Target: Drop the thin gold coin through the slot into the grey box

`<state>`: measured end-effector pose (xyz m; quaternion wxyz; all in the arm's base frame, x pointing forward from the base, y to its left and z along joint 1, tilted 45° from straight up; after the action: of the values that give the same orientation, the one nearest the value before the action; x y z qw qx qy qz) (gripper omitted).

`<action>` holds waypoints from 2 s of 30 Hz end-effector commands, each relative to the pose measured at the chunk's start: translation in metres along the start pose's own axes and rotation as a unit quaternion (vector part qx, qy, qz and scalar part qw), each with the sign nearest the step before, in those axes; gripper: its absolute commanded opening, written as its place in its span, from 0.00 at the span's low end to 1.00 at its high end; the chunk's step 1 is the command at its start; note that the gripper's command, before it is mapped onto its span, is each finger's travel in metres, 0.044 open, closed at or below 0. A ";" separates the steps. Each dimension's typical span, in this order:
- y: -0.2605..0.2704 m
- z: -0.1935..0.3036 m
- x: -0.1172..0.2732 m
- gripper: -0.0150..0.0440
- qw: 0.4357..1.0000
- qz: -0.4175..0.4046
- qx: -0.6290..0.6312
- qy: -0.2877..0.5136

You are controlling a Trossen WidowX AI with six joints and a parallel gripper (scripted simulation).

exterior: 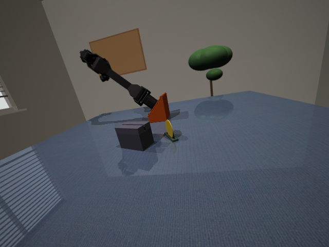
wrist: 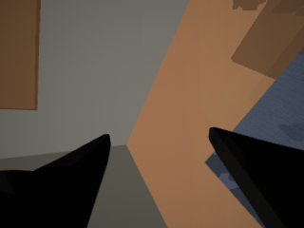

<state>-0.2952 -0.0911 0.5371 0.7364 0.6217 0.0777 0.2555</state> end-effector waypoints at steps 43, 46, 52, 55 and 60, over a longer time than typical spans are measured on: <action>-0.192 0.346 0.133 0.53 0.713 -0.024 0.438 0.547; -0.211 0.359 0.163 0.53 0.669 -0.038 0.460 0.583; -0.250 0.377 0.221 0.53 0.596 -0.049 0.484 0.639; -0.273 0.378 0.254 0.53 0.552 -0.047 0.502 0.664; -0.318 0.374 0.306 0.53 0.462 -0.042 0.554 0.692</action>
<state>0.1819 -0.3192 0.4001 0.0214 0.5293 0.6993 0.4800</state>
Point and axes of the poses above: the point midway between the two fingers, 35 mm back from their tips, its own x axis back along the fingers, its own y axis across the jaws, z = x × y, the point moved 9 cm from there along x, back along the fingers, and after that the axes turned 14 degrees about x, right-handed, at the moved point
